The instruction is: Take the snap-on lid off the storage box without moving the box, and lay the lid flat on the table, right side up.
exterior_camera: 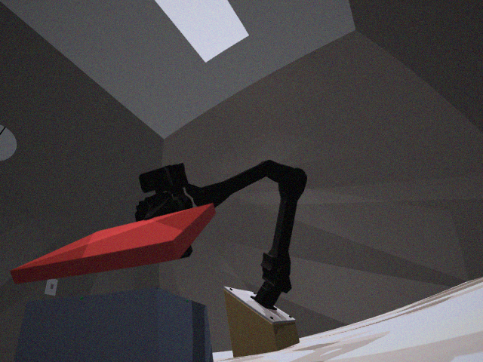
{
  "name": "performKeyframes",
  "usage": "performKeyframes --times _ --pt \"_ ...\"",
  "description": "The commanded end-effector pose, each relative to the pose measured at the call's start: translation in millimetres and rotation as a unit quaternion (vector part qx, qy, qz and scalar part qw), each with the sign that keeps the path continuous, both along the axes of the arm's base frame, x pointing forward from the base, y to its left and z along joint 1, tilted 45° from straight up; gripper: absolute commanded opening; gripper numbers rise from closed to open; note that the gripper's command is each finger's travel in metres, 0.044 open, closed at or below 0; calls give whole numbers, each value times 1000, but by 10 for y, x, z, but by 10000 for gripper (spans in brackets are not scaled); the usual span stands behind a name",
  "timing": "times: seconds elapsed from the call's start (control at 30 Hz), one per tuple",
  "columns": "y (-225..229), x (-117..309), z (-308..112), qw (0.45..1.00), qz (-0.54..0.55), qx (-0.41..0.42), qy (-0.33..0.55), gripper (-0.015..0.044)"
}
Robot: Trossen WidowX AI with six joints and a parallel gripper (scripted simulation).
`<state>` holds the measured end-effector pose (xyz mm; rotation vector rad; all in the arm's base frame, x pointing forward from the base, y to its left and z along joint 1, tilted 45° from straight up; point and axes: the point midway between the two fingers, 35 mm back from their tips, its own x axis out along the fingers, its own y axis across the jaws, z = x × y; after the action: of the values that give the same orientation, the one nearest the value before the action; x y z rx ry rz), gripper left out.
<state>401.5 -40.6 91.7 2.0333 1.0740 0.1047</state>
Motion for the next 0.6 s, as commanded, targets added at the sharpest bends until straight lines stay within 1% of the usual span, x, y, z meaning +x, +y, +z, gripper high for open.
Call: performKeyframes --times 0.0,0.57 --pt "38 -46 72 1000 -3 -2 -2 0" --pt "236 -221 283 1000 -3 -1 -1 0"
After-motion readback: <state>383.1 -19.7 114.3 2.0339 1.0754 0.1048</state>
